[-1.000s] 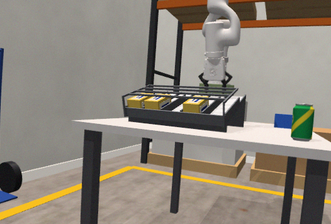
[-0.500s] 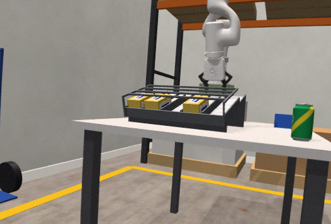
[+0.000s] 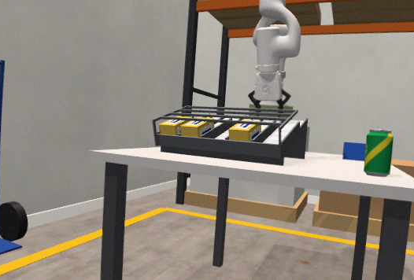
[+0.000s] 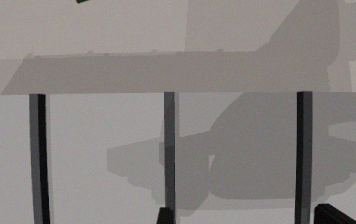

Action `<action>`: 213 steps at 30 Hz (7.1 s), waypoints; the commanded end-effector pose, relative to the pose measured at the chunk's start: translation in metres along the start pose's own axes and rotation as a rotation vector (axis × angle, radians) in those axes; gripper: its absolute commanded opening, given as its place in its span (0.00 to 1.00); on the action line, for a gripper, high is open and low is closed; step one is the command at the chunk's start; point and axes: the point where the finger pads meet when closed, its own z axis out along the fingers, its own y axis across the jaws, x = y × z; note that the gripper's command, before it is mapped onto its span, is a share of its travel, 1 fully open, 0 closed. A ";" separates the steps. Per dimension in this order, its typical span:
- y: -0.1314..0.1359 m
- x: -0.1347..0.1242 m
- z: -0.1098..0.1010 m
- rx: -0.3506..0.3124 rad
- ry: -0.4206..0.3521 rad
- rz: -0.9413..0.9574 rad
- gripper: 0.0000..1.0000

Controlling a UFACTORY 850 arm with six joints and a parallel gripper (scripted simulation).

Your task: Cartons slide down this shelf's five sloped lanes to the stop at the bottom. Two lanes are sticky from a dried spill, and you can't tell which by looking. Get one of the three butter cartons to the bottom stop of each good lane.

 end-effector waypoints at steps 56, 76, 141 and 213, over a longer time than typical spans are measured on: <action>0.000 -0.001 -0.001 0.000 -0.001 0.000 1.00; 0.000 -0.001 -0.029 0.000 -0.001 0.000 1.00; 0.001 -0.001 0.000 0.000 -0.001 0.000 1.00; 0.001 -0.001 -0.001 0.000 -0.001 0.000 1.00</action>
